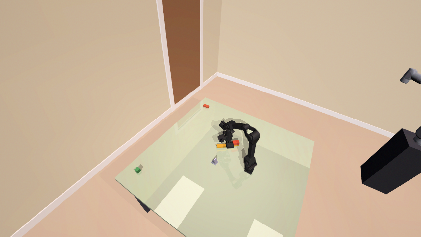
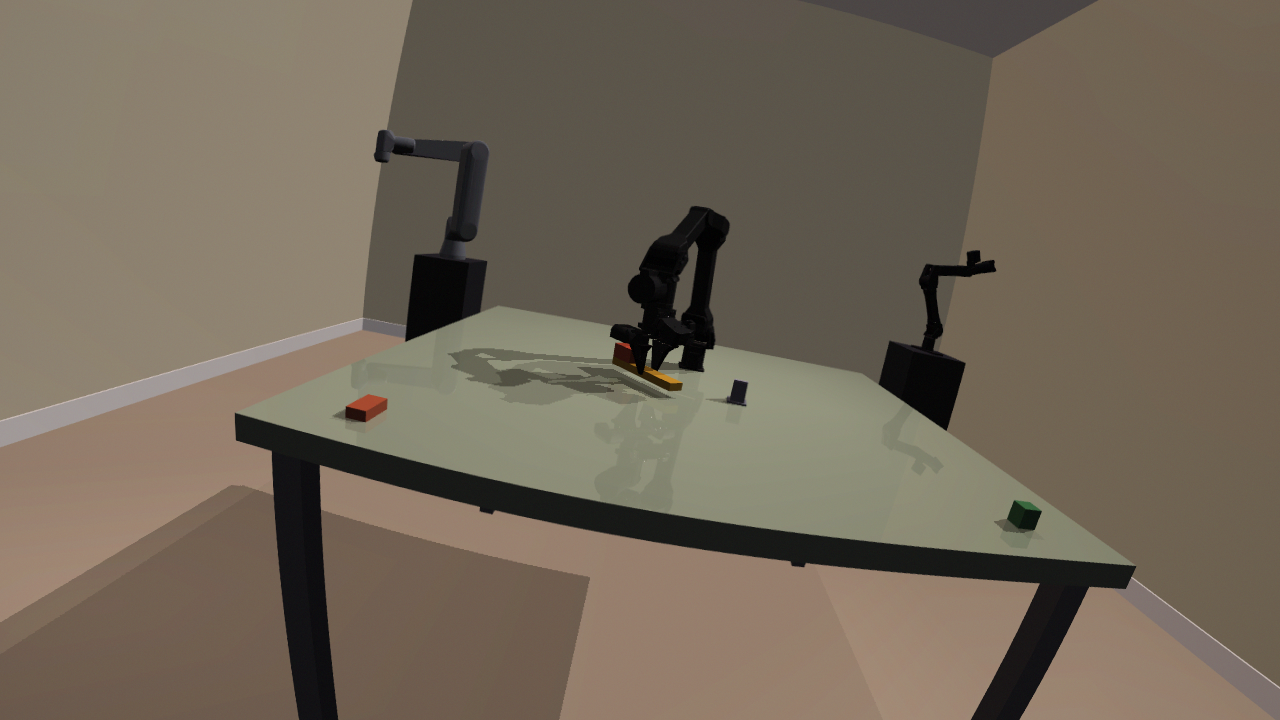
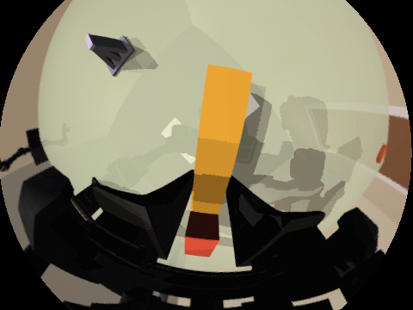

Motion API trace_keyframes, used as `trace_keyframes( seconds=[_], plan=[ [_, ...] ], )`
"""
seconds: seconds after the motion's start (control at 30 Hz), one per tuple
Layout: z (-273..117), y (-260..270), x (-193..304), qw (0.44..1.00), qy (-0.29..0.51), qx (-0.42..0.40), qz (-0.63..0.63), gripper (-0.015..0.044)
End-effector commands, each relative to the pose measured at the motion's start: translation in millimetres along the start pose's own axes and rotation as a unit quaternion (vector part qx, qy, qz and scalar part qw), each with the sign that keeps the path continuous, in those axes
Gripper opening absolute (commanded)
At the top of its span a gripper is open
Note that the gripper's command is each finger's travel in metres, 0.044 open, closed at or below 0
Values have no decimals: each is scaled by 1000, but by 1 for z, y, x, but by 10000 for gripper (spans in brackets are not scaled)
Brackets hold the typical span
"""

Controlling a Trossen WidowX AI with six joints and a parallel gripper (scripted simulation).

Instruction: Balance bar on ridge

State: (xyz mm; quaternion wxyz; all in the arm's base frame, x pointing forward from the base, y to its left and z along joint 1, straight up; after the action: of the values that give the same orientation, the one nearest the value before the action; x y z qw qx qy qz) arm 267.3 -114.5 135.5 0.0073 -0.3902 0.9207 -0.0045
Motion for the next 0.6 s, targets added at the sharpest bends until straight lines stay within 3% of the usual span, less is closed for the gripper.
trace_keyframes(
  seconds=[0.0, 0.57],
  plan=[
    [-12, -3, -1, 1000, -2, 7, 1, 0],
    [-56, -2, -1, 1000, -1, 8, 2, 0]
  ],
)
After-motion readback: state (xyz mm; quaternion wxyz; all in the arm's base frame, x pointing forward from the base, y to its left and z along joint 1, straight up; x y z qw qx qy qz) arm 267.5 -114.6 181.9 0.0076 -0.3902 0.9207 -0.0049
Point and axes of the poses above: the point midway between the two fingers, 35 mm back from their tips, its own z axis out along the fingers, its own y axis across the jaws, x = y × z, the point moved 7 cm from there along -z, back along the fingers, and after that the axes turned 6 degrees about -z, right-handed, at the moved point
